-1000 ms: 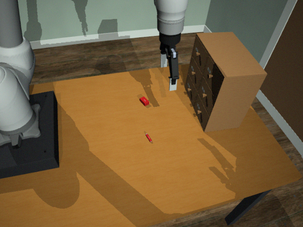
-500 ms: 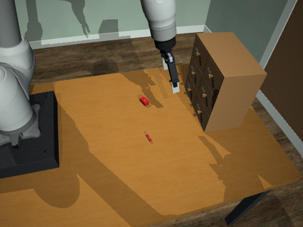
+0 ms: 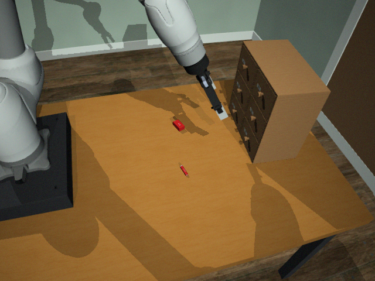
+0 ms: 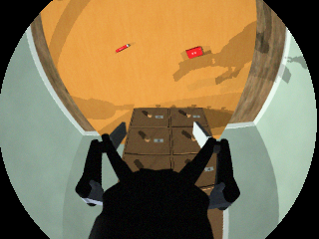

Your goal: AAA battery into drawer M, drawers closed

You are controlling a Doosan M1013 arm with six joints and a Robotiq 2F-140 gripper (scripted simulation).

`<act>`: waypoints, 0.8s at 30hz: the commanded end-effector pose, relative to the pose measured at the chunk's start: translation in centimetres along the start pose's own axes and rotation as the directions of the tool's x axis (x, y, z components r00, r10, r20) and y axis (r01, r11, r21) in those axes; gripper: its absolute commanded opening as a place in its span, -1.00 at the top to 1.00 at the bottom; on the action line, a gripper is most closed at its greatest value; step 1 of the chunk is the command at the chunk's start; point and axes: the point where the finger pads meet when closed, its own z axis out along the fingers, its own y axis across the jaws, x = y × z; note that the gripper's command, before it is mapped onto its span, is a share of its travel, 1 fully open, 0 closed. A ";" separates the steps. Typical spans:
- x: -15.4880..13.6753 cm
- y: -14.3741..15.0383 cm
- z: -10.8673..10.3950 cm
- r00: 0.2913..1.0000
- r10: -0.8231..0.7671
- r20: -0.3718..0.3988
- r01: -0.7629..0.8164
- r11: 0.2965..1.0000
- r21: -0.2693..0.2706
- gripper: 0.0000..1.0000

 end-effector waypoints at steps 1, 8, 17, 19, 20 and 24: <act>-0.3 0.0 1.0 0.996 0.000 0.089 0.000 1.000 -0.002 -1.00; -0.7 0.2 2.3 0.979 0.000 0.206 0.002 1.000 -0.007 -1.00; -0.7 0.3 2.7 0.973 0.000 0.229 0.002 1.000 -0.010 -1.00; -0.7 0.4 2.7 0.973 0.000 0.230 0.003 1.000 -0.013 -1.00; -0.7 0.5 2.7 0.973 0.000 0.231 0.004 1.000 -0.015 -1.00; -0.7 0.6 2.7 0.972 0.000 0.236 0.005 1.000 -0.021 -1.00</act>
